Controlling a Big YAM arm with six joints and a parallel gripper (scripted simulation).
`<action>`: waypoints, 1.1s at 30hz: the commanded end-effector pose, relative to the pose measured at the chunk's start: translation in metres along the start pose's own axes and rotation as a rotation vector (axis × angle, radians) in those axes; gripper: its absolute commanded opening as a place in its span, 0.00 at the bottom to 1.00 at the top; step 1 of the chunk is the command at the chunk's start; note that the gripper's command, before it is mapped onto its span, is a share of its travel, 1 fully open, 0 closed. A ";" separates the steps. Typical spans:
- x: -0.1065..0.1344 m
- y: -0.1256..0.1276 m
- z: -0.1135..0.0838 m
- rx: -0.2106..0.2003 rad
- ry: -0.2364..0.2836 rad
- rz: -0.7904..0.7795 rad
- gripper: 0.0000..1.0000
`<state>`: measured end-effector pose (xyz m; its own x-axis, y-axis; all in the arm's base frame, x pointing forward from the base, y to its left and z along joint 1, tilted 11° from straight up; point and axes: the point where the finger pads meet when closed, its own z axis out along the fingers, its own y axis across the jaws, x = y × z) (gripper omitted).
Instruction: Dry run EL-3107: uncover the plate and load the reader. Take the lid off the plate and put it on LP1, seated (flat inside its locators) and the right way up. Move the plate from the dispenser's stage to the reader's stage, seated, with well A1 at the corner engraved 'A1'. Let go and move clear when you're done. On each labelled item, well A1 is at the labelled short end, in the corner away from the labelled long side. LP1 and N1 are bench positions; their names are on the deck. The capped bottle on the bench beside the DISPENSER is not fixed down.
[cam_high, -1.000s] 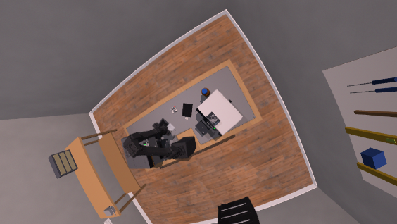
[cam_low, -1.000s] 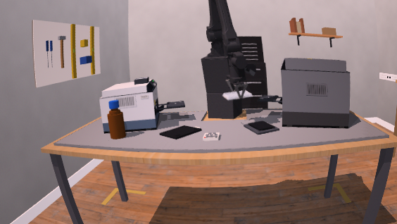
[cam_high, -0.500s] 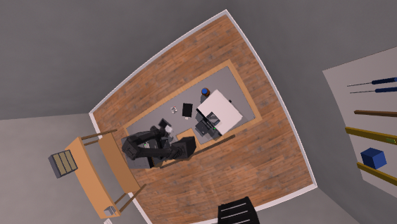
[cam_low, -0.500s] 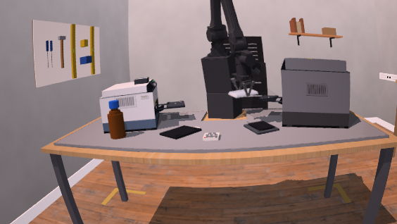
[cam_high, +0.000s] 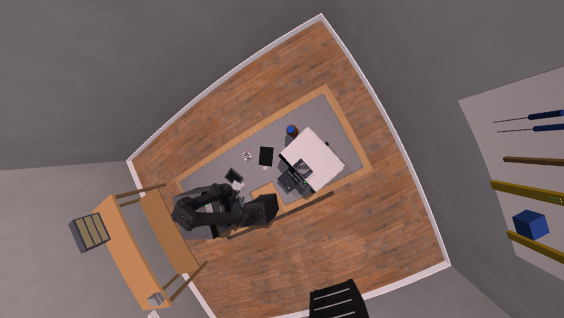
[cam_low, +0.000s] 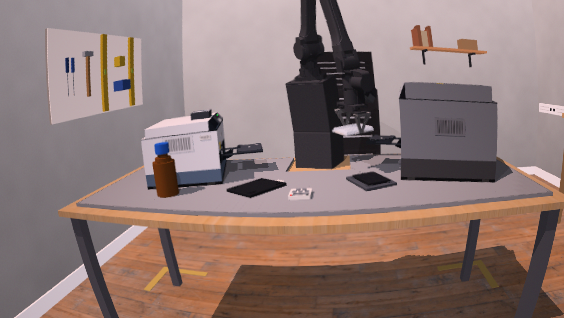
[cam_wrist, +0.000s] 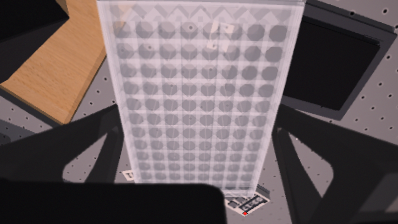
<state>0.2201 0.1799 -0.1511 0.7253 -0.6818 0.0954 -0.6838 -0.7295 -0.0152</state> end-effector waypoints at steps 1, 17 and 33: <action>-0.014 0.001 -0.003 -0.002 0.004 -0.029 0.86; -0.052 -0.007 -0.013 0.019 0.014 -0.177 0.86; -0.086 0.007 -0.017 0.016 0.040 -0.356 0.86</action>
<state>0.1647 0.2306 -0.1444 0.8856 -0.4443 0.1351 -0.4479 -0.8941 -0.0040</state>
